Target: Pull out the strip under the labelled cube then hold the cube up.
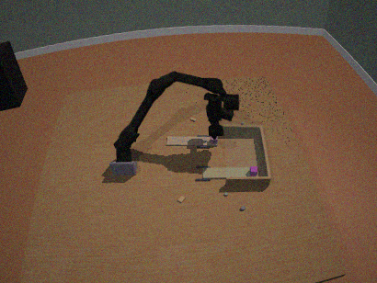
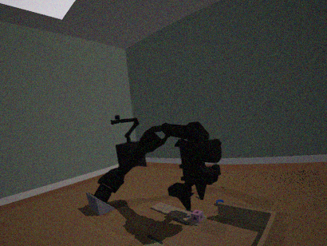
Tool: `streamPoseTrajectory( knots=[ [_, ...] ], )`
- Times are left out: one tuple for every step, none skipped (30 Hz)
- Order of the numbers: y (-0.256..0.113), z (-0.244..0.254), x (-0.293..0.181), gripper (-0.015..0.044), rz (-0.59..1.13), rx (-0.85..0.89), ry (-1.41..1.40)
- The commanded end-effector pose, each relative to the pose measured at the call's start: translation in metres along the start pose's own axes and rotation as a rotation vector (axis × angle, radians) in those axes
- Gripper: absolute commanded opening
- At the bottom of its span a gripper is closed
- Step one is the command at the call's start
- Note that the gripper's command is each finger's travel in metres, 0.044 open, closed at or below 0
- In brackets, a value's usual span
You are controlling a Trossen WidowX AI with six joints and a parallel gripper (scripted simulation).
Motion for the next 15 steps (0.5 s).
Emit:
streamPoseTrajectory(
  knots=[
    [0.004,0.0,0.002,0.0309,0.002,-0.003,-0.005],
    [0.006,0.0,0.002,0.0282,0.002,-0.003,-0.005],
    [0.007,-0.001,0.002,0.0256,0.002,-0.003,-0.005],
    [0.009,-0.001,0.002,0.025,0.002,-0.003,-0.005],
    [0.011,-0.001,0.002,0.025,0.002,-0.003,-0.005],
    [0.012,-0.001,0.002,0.025,0.002,-0.003,-0.005],
    [0.014,-0.001,0.003,0.025,0.002,-0.003,-0.005],
    [0.016,-0.001,0.003,0.025,0.002,-0.003,-0.005],
    [0.017,-0.001,0.003,0.025,0.002,-0.003,-0.006],
    [0.019,-0.001,0.003,0.025,0.002,-0.003,-0.006],
    [0.02,-0.001,0.003,0.025,0.002,-0.003,-0.006],
    [0.022,-0.001,0.003,0.025,0.002,-0.003,-0.006],
    [0.024,-0.001,0.003,0.025,0.002,-0.003,-0.006],
    [0.025,-0.001,0.003,0.025,0.002,-0.003,-0.006],
    [0.027,-0.001,0.003,0.025,0.002,-0.003,-0.006]
  ],
)
Point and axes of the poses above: the point midway between the two fingers, 35 mm back from their tips, its own y axis out along the fingers, its own z axis across the jaws, x = y × z, the point moved 2 cm from there along -y, back along the fingers, and after that the axes turned 11 degrees about -y, right-handed, at the moved point
